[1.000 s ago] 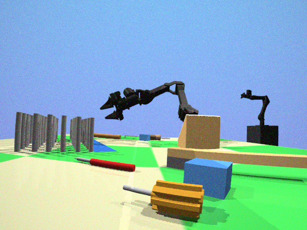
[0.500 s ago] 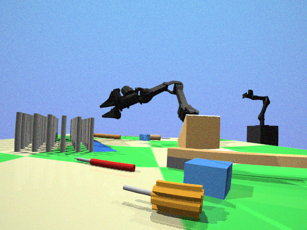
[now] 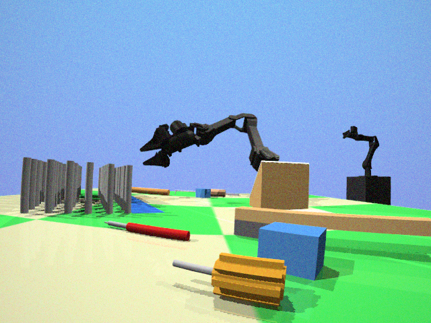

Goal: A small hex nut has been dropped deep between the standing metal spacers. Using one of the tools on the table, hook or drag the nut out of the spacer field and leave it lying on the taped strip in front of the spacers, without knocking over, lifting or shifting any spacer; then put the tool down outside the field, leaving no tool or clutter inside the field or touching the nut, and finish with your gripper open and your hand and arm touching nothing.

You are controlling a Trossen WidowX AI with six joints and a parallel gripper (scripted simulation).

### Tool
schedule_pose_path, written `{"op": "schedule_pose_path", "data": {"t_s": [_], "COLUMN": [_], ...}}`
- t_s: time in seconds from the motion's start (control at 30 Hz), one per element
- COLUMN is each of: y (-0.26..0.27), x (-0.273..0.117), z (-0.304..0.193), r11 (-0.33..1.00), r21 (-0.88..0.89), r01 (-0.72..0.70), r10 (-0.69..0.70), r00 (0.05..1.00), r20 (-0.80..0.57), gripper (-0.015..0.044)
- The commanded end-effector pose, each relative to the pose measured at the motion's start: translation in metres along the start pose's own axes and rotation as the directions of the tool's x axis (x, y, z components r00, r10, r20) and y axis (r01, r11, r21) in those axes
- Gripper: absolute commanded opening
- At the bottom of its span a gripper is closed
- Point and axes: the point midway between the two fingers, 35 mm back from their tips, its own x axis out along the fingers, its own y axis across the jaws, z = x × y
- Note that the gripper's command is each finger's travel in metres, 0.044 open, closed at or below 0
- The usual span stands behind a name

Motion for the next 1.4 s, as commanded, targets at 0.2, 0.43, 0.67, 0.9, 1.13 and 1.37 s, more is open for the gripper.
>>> {"op": "schedule_pose_path", "data": {"t_s": [0.2, 0.43, 0.67, 0.9, 1.13, 1.37], "y": [0.002, -0.074, -0.165, -0.218, -0.245, -0.243], "x": [0.001, -0.026, -0.088, -0.156, -0.234, -0.31], "z": [-0.003, 0.002, -0.005, -0.018, -0.034, -0.044], "r11": [1.0, 0.875, 0.372, -0.152, -0.62, -0.838], "r21": [-0.008, 0.476, 0.913, 0.984, 0.776, 0.35], "r01": [-0.008, 0.089, 0.167, 0.096, -0.118, -0.419], "r10": [0.007, -0.081, -0.223, -0.34, -0.437, -0.522], "r00": [1.0, 0.996, 0.971, 0.929, 0.873, 0.801], "r20": [-0.009, -0.035, -0.087, -0.143, -0.217, -0.293], "gripper": [0.044, 0.044, 0.044, 0.044, 0.044, 0.044]}}
